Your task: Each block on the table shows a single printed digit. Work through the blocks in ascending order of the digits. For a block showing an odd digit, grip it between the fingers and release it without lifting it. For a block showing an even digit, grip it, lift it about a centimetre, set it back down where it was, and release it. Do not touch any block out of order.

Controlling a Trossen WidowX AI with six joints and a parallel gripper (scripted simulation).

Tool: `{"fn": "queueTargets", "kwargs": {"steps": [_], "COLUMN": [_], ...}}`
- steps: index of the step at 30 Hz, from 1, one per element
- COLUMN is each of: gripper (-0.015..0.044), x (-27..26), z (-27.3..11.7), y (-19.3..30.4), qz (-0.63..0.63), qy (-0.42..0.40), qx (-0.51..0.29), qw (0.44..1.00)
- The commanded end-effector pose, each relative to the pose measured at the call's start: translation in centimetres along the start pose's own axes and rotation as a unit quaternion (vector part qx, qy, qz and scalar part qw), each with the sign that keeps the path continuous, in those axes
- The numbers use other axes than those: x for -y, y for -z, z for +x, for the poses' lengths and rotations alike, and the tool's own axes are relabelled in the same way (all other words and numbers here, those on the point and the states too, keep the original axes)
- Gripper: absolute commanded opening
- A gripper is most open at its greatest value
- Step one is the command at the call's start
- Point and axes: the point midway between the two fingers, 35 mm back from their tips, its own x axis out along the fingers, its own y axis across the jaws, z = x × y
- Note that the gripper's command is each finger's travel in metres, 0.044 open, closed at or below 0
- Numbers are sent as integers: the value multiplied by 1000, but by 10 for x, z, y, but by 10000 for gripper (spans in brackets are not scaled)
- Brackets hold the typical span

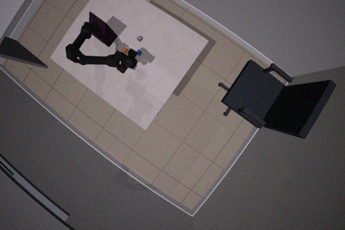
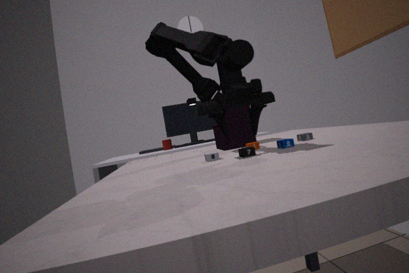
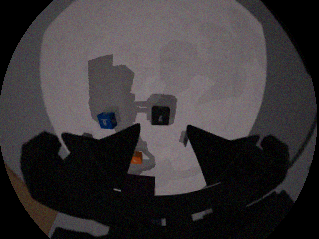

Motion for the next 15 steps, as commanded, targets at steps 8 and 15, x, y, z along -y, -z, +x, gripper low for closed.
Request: {"fn": "queueTargets", "kwargs": {"steps": [8, 15], "gripper": [400, 400], "x": [-1, -1], "z": [15, 27], "y": [-3, -3], "qz": [-2, -2], "qy": [3, 3], "qx": [9, 9], "qw": [1000, 1000]}}
